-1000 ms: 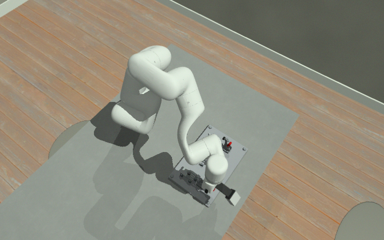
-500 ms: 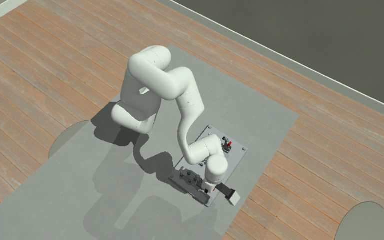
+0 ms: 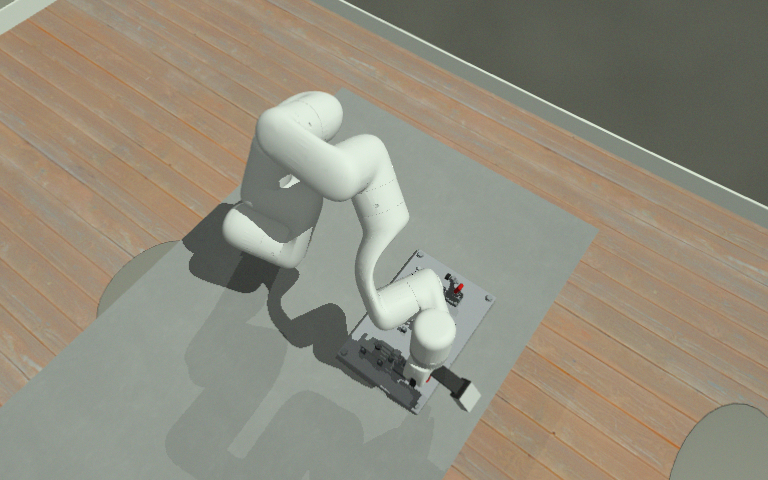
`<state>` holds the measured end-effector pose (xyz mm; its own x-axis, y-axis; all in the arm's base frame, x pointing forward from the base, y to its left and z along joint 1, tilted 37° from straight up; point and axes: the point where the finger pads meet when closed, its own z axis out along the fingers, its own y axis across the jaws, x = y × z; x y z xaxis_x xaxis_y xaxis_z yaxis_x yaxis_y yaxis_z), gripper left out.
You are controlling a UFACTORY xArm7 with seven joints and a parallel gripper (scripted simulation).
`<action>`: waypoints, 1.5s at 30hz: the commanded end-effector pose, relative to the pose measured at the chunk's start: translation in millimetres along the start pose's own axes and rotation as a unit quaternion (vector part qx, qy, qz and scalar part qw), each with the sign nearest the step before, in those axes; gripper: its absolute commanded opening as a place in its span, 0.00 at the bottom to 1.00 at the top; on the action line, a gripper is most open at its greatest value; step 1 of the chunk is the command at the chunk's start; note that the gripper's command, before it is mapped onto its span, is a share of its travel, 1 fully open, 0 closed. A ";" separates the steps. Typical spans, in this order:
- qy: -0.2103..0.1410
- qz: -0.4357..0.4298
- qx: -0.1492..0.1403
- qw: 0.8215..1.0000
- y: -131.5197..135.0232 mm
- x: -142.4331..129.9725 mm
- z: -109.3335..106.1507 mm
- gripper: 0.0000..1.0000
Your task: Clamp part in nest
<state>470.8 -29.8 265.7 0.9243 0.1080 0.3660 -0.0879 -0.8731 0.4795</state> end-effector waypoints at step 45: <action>0.002 0.000 0.000 1.000 -0.1 2.7 11.5 0.00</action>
<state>476.8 -35.6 256.1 0.9243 0.1081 0.3660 -0.0878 -0.8731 0.4796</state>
